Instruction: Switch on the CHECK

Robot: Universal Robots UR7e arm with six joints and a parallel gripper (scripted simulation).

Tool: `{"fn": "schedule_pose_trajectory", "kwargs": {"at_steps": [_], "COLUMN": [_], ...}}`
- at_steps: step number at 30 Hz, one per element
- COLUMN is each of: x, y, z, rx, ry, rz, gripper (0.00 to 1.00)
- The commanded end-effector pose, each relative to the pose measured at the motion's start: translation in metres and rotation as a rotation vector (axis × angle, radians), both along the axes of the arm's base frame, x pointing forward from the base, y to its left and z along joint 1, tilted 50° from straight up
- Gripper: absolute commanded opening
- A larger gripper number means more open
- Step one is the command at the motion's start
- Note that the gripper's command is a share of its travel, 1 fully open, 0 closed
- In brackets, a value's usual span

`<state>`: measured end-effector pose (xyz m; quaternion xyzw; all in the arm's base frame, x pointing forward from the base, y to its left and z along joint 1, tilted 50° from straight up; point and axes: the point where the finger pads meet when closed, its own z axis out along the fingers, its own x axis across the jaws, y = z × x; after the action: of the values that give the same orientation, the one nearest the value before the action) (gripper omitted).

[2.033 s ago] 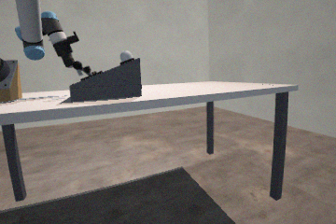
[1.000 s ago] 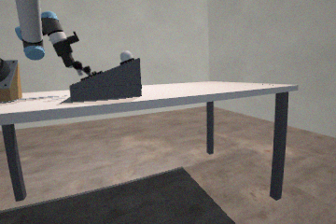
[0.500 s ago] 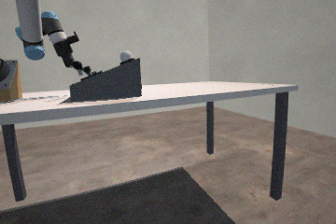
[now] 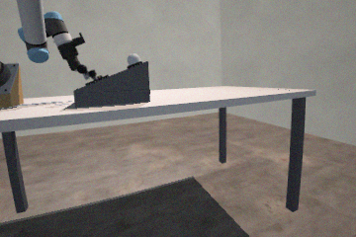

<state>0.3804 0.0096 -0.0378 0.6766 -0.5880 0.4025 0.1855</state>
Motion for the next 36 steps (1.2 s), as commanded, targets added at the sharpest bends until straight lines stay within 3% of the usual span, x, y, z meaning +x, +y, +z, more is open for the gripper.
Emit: {"fn": "schedule_pose_trajectory", "kwargs": {"at_steps": [1,36], "x": [0.003,0.030], "y": [0.001,0.008], "z": [0.001,0.007], "rx": [0.000,0.000], "ry": [-0.001,-0.001], "rz": [0.000,0.000], "gripper": [0.00,0.00]}}
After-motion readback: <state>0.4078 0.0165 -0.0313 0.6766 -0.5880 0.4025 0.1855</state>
